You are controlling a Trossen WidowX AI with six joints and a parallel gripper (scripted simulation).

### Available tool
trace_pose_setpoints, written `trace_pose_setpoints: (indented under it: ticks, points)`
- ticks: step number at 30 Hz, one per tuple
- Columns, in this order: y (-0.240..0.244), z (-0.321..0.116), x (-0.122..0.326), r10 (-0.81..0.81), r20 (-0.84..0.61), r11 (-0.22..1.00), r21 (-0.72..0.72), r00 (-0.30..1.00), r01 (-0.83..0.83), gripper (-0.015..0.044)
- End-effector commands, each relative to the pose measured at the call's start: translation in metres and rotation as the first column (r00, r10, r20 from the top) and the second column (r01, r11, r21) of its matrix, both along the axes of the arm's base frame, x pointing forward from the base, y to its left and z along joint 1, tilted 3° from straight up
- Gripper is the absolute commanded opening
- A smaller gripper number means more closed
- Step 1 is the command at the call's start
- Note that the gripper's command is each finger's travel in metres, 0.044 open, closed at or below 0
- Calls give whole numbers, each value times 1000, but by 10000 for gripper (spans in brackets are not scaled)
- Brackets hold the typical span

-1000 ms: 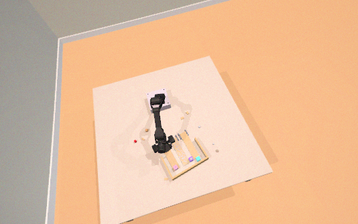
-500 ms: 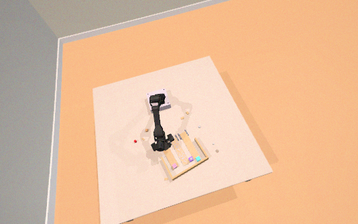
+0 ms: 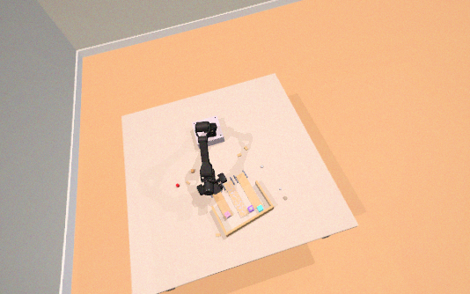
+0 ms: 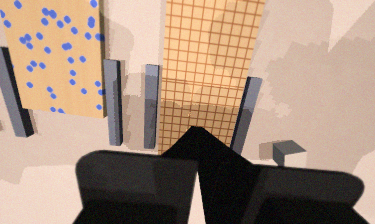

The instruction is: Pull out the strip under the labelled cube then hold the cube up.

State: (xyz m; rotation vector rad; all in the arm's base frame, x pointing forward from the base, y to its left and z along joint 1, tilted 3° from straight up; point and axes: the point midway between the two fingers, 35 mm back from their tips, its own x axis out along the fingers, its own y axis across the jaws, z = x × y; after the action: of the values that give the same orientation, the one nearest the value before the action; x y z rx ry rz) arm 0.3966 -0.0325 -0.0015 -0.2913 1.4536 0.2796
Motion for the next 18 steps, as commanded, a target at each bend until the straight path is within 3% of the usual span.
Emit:
trace_pose_setpoints:
  ticks: [1,18]
  points:
    - [-4,-6,-12,-1,-20,1000,1,1000,1,0]
    - [-13,-9,-36,-1,-22,1000,0,1000,1,0]
